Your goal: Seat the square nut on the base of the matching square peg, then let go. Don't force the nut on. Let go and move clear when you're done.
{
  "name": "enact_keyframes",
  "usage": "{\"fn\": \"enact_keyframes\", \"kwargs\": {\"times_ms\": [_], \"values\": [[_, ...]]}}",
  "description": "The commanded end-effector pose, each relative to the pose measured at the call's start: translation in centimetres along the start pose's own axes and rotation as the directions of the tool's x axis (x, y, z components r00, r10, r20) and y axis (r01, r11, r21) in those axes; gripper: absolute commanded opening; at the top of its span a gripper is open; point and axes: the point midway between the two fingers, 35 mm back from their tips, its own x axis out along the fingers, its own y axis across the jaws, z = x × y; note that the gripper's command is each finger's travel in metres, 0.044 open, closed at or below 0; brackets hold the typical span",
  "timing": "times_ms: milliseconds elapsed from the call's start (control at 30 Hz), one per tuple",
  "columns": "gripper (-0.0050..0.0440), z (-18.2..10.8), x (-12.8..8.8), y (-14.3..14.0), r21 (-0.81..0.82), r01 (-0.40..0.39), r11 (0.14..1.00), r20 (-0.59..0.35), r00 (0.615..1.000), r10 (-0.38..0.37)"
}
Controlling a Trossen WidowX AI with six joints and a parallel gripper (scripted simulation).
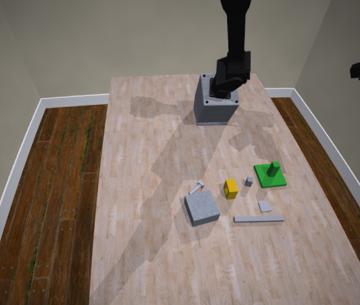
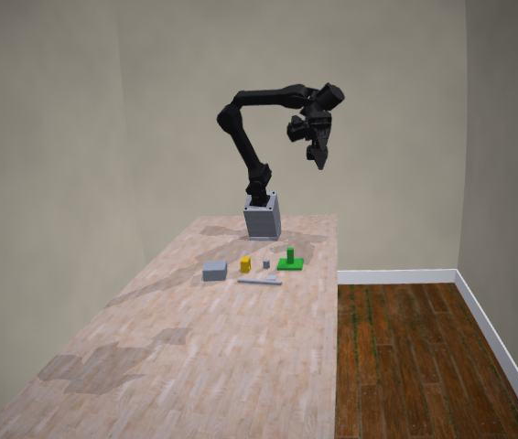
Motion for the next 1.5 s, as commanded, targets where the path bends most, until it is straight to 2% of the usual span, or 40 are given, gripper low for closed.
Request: {"fn": "enact_keyframes", "kwargs": {"times_ms": [0, 533, 600, 700, 800, 1033, 1100, 1167, 1300, 1467], "values": [[0.0400, 0.2, -0.3, 0.5, 0.017, -0.007, 1.000, -0.006, 1.000, 0.007], [0.0400, 0.2, -0.3, 0.5, 0.017, -0.007, 1.000, -0.006, 1.000, 0.007], [0.0352, 0.4, 0.2, 0.2, -0.007, 0.004, 1.000, 0.001, 1.000, -0.004], [0.0280, 1.6, 2.3, -1.2, -0.129, 0.066, 0.989, 0.035, 0.998, -0.062], [0.0208, 3.7, 5.4, -3.5, -0.269, 0.173, 0.948, 0.084, 0.984, -0.156], [0.0040, 7.1, 8.9, -7.0, -0.472, 0.313, 0.824, 0.136, 0.950, -0.283], [0.0040, 7.1, 8.9, -7.0, -0.472, 0.313, 0.824, 0.136, 0.950, -0.283], [0.0000, 8.7, 10.1, -8.5, -0.557, 0.360, 0.748, 0.151, 0.930, -0.334], [0.0000, 11.4, 11.7, -11.2, -0.639, 0.423, 0.642, 0.168, 0.892, -0.420], [0.0000, 14.1, 13.0, -14.2, -0.737, 0.447, 0.507, 0.166, 0.847, -0.505]]}}
